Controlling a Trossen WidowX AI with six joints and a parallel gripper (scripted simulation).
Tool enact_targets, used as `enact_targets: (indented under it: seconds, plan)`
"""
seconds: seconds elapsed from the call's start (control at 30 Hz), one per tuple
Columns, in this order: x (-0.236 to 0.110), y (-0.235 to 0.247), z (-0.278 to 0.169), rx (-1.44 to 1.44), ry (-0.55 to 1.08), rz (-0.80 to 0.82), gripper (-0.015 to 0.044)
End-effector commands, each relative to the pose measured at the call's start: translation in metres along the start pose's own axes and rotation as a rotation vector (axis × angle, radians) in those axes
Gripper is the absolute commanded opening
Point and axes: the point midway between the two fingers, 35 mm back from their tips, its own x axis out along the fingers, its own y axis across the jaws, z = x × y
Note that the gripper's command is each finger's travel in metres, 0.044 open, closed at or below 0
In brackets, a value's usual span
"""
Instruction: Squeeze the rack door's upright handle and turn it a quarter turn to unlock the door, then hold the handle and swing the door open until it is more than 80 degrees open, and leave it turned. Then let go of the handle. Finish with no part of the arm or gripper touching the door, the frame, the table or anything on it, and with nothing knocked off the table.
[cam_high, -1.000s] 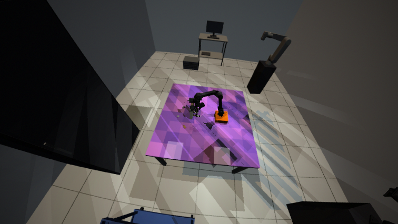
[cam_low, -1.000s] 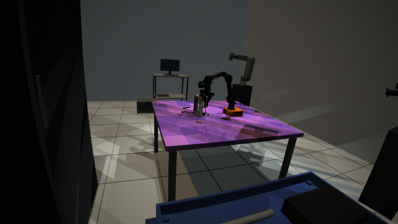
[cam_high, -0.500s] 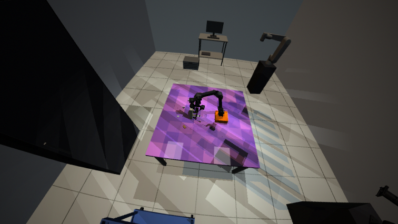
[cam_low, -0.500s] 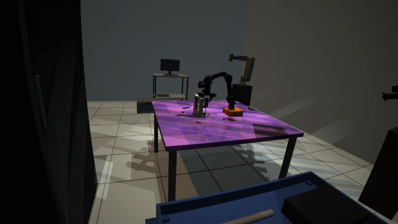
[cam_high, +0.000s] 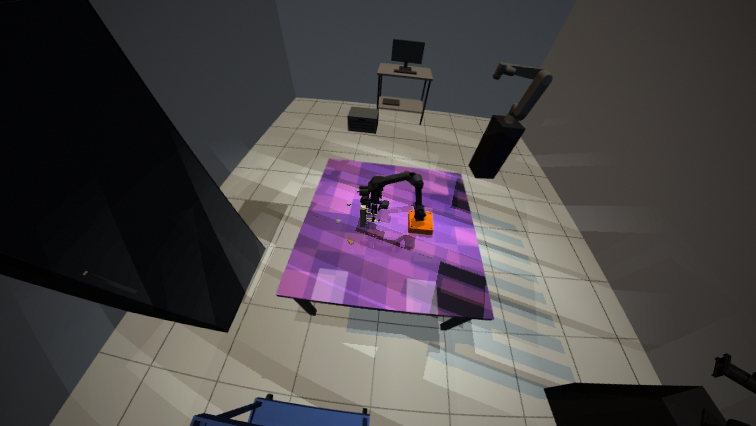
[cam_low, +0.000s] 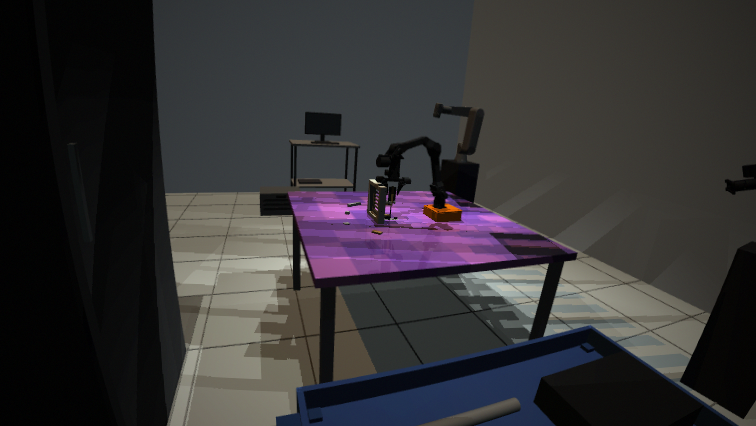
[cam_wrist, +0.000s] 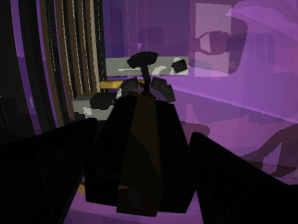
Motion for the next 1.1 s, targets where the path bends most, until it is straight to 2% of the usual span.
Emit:
enact_targets:
  seconds: [0.0,1.07]
  plan:
    - [0.0004,0.0005,0.0007,0.007,-0.005,0.002,0.0240]
    - [0.0004,0.0005,0.0007,0.007,-0.005,0.002,0.0028]
